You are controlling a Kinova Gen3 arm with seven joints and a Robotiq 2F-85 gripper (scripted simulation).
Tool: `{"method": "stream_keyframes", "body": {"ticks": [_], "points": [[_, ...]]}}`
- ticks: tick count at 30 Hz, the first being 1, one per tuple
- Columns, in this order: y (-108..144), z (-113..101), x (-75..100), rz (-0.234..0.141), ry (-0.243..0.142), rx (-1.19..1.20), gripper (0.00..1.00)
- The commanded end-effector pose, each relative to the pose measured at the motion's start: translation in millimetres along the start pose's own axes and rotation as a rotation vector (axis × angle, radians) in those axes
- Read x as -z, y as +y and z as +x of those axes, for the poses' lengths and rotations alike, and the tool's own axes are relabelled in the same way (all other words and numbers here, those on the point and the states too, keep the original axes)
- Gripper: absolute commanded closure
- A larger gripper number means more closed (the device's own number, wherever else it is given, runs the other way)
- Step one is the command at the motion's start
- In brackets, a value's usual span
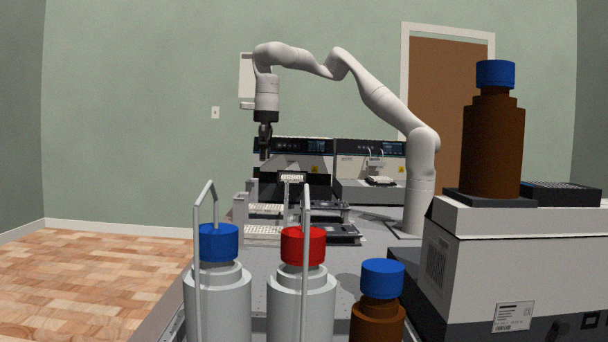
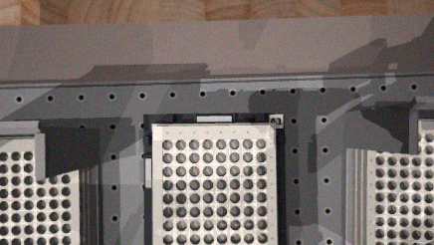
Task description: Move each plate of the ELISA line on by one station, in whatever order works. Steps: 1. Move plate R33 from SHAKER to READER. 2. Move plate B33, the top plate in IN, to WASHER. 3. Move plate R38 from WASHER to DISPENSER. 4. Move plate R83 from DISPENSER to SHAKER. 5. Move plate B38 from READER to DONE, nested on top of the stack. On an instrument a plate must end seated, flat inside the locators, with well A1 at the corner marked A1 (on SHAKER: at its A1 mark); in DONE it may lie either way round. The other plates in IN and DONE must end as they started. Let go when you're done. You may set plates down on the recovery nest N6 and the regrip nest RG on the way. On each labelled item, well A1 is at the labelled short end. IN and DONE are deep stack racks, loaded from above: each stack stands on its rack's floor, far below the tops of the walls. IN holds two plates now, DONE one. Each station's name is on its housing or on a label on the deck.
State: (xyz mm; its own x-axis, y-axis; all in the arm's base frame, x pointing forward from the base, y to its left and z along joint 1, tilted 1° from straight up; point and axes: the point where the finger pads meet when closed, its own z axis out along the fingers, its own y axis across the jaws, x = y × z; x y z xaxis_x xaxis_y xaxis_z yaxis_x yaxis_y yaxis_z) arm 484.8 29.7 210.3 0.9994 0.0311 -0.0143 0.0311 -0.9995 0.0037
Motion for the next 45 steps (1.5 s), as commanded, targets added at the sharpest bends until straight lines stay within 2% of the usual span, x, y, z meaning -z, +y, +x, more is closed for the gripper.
{"method": "stream_keyframes", "body": {"ticks": [1,28,31,45], "points": [[-0.1,0.5,2.2,0.003,0.002,-0.003,0.0],[-0.1,0.3,2.2,0.003,0.002,-0.003,0.0],[6.2,-8.4,2.8,0.007,0.001,-0.132,0.0],[30.1,-38.5,4.1,0.01,0.004,-0.112,0.0]]}}
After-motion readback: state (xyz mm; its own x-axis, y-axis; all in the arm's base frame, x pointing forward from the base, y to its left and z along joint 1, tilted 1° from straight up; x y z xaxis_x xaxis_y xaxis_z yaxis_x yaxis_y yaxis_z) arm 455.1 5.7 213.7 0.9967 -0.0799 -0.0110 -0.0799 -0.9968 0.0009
